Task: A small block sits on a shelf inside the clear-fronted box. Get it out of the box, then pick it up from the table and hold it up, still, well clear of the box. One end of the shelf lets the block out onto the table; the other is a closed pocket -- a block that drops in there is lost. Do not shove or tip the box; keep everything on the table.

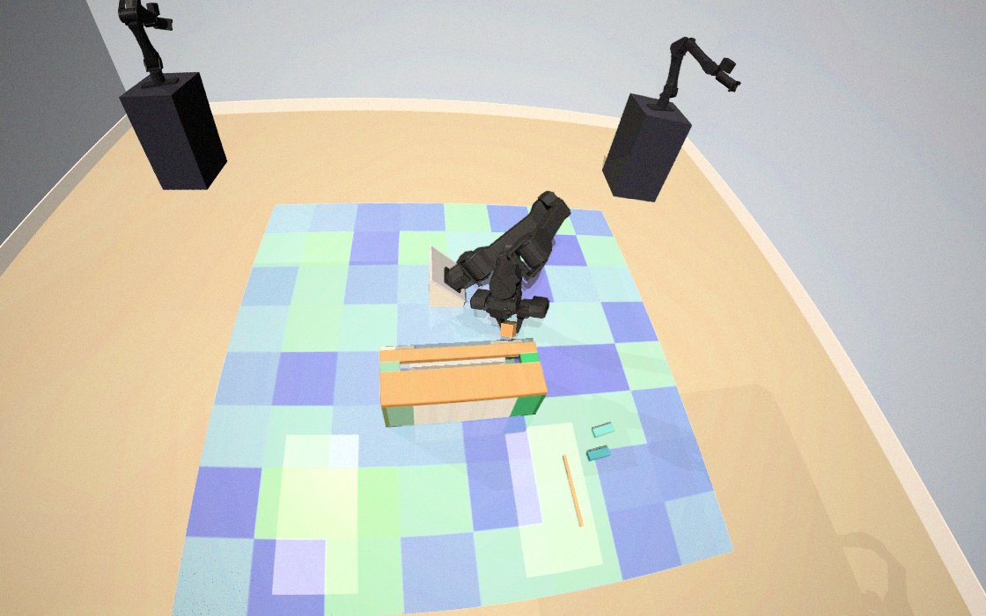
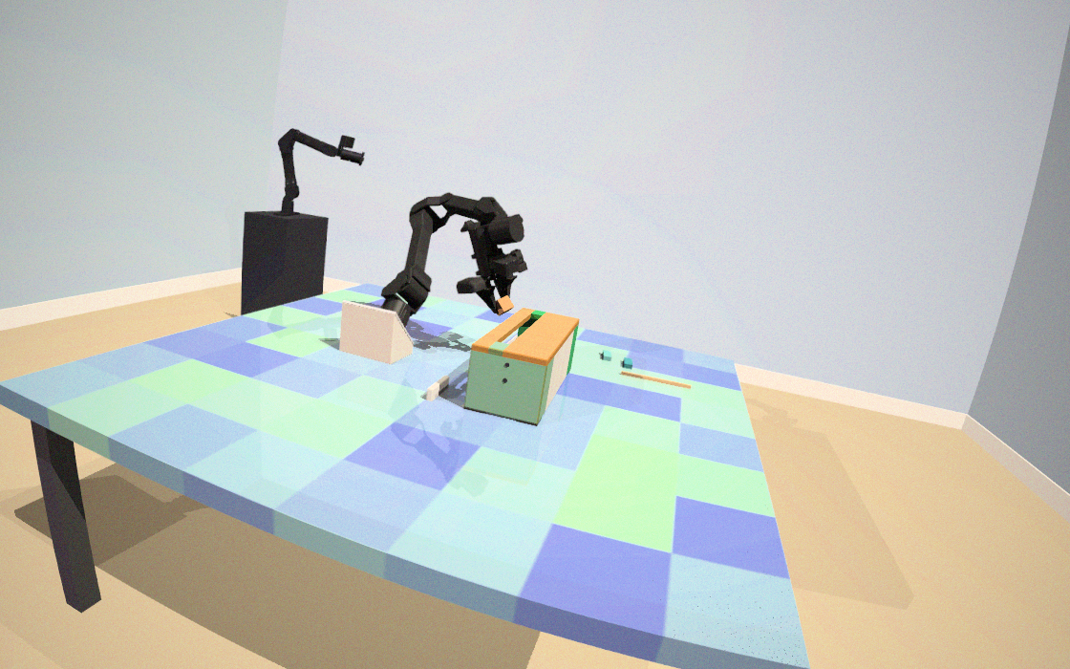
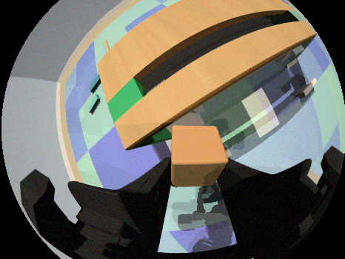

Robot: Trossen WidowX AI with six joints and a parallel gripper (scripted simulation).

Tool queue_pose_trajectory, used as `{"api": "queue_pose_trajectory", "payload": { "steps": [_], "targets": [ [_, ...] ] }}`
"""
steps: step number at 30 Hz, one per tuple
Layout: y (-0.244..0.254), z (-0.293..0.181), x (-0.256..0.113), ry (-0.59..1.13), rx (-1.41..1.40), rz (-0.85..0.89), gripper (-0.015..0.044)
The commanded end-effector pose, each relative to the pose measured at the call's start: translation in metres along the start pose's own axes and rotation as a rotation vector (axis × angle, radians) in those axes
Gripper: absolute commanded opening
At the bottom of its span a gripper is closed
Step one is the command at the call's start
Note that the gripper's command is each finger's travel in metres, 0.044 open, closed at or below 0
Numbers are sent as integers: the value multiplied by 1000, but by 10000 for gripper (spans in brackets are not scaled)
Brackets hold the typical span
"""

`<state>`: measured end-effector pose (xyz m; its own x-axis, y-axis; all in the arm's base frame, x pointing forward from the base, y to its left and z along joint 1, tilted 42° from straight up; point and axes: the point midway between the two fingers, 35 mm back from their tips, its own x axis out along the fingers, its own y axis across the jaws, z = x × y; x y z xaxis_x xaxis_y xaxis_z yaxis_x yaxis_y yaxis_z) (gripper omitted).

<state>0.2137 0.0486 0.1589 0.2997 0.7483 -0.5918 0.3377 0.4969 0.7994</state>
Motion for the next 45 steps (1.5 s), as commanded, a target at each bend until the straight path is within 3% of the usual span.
{"api": "queue_pose_trajectory", "payload": {
  "steps": [1, 45],
  "targets": [
    [3, 2, -4, -2, 152, 15, 0],
    [16, 11, -36, 112, 1934, 92, 0]
  ]
}}
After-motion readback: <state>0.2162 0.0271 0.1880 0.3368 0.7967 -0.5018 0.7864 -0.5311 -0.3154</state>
